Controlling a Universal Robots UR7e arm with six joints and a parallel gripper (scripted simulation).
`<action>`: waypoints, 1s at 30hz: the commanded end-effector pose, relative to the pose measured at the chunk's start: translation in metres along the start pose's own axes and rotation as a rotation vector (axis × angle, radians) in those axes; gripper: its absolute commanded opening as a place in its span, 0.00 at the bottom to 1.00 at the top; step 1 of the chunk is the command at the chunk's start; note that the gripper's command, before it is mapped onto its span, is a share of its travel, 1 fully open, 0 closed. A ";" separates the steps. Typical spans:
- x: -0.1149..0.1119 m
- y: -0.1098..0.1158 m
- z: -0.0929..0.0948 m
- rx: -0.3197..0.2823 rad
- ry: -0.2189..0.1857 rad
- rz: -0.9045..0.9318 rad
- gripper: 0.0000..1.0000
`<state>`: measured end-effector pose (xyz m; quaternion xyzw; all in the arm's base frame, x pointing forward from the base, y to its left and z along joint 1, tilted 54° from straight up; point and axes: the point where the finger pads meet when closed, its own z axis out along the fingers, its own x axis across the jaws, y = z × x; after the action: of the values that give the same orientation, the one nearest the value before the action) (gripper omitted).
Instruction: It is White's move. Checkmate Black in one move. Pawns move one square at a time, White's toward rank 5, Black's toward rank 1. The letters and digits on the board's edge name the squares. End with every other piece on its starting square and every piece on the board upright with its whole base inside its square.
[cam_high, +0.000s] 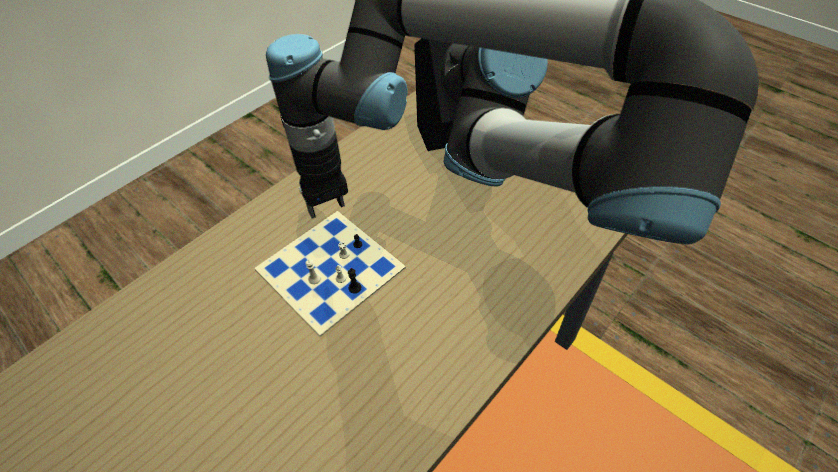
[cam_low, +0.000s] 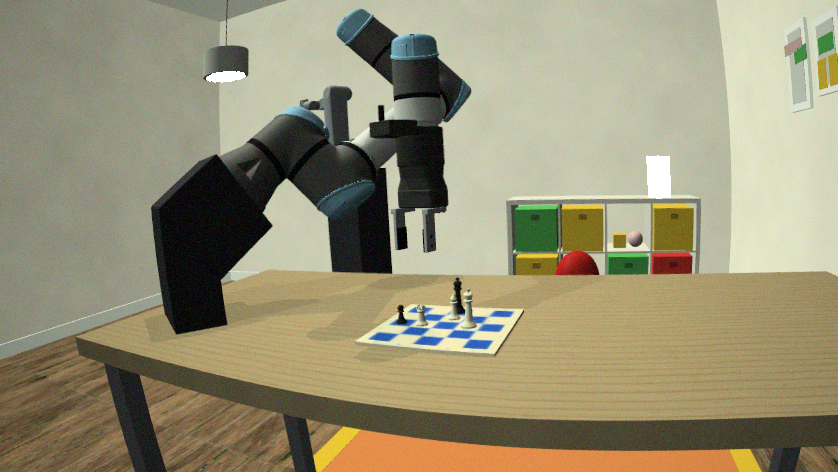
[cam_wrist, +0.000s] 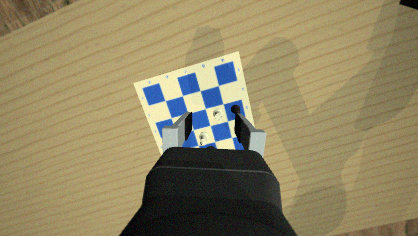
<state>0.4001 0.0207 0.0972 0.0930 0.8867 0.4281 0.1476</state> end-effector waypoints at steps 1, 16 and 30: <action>-0.004 -0.002 0.003 0.000 -0.001 -0.227 1.00; -0.010 -0.002 0.012 0.001 0.000 -0.795 1.00; -0.010 0.003 0.020 0.001 0.000 -1.324 1.00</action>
<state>0.4162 0.0308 0.0896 -0.3959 0.7989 0.2826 0.3537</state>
